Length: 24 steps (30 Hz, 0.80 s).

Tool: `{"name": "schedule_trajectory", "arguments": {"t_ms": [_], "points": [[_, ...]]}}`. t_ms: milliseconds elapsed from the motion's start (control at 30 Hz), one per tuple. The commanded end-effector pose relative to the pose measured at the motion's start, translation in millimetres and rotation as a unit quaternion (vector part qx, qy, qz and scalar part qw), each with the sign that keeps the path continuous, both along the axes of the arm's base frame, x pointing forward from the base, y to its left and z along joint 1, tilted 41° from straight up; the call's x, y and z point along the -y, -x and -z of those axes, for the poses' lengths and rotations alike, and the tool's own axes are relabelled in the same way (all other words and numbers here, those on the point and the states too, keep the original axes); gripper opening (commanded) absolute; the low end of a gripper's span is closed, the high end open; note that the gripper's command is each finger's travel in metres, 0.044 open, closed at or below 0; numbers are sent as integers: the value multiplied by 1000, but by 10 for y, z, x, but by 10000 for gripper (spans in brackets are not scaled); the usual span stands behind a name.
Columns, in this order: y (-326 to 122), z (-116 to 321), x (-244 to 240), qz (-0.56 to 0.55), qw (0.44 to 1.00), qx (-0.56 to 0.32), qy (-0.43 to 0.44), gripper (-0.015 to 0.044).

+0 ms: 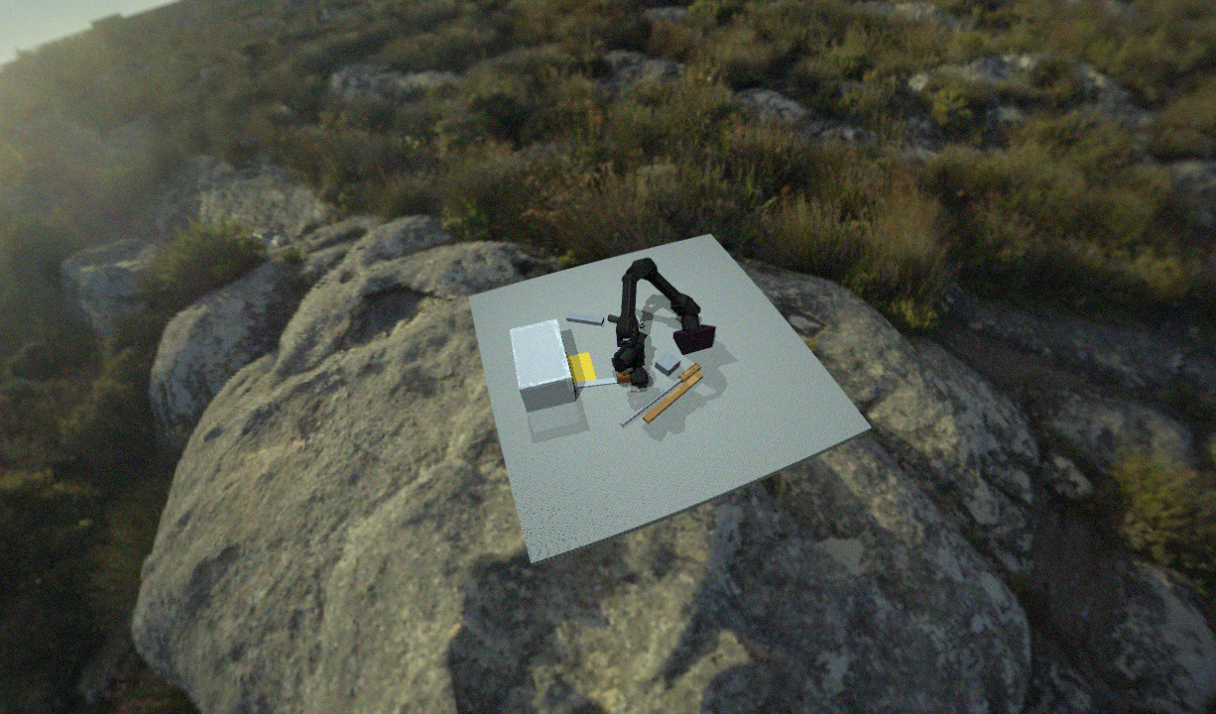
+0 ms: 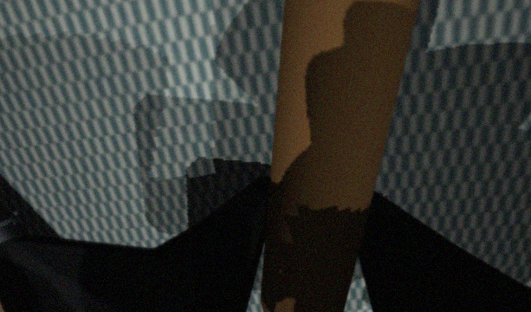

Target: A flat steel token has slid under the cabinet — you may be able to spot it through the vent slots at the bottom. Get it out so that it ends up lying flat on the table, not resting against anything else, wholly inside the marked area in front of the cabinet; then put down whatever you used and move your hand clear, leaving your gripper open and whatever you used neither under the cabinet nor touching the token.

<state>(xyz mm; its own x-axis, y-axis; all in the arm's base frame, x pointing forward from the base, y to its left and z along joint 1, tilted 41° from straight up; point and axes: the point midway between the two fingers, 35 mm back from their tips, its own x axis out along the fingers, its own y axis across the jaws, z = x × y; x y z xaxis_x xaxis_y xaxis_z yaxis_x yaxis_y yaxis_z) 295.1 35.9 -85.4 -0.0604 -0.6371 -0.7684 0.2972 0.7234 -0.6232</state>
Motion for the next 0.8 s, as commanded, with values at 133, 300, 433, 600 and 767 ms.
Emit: {"name": "schedule_trajectory", "arguments": {"t_ms": [133,300,433,600,767], "points": [[154,31,-39,1,1000,-3,1,0],[226,46,-63,1,1000,-3,1,0],[287,58,-84,1,1000,-3,1,0],[364,74,-111,1,1000,-3,0,0],[439,93,-140,1,1000,-3,0,0]]}}
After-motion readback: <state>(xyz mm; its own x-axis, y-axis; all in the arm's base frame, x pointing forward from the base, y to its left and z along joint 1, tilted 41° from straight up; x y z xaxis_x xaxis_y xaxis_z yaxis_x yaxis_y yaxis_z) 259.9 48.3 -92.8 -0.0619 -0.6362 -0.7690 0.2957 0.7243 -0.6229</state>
